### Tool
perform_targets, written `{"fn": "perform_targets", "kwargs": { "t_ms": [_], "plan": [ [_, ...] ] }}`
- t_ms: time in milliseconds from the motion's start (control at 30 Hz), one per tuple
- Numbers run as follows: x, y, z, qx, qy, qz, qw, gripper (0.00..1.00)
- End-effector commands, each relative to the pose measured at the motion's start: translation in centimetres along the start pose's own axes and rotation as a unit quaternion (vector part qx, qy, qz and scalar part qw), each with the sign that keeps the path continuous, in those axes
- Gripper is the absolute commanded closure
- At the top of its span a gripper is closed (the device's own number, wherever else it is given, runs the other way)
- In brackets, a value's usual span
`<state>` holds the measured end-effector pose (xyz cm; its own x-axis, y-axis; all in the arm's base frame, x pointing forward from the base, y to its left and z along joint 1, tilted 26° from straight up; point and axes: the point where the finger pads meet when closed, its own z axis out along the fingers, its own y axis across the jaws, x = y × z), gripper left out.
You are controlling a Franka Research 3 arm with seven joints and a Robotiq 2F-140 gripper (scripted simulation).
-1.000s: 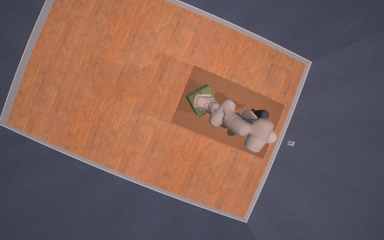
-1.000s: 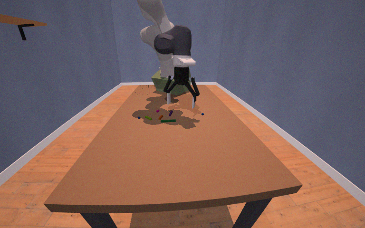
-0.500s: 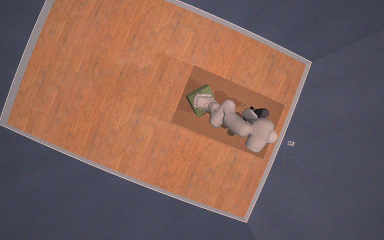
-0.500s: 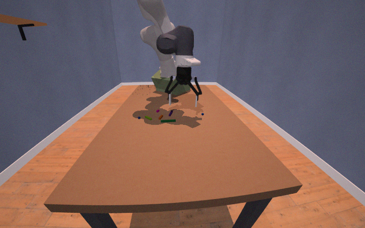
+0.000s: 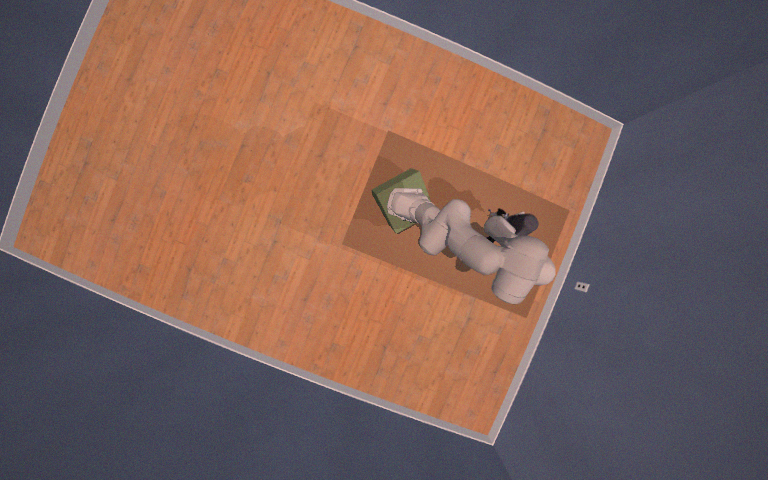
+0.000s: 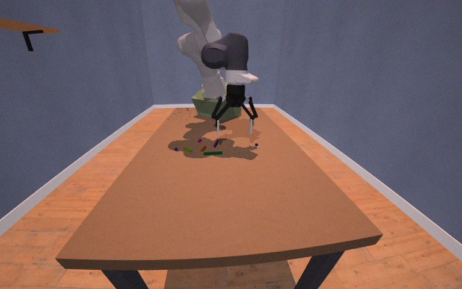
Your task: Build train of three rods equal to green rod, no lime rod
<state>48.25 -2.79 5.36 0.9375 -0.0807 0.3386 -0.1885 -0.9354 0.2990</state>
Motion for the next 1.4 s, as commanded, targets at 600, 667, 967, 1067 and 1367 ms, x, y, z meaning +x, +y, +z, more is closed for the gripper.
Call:
{"fn": "perform_targets", "kwargs": {
  "t_ms": [600, 667, 967, 1067, 1367],
  "plan": [
    [-0.5, -1.7, -0.1, 0.002, -0.007, -0.214, 0.977, 0.0],
    [-0.6, -2.0, -0.1, 0.002, -0.006, -0.244, 0.97, 0.0],
    [-0.8, -2.7, -0.1, 0.002, -0.005, -0.317, 0.948, 0.0],
    [-0.9, -3.0, -0.2, 0.002, -0.004, -0.341, 0.94, 0.0],
    [-0.9, -3.2, -0.2, 0.002, -0.004, -0.357, 0.934, 0.0]
  ]
}}
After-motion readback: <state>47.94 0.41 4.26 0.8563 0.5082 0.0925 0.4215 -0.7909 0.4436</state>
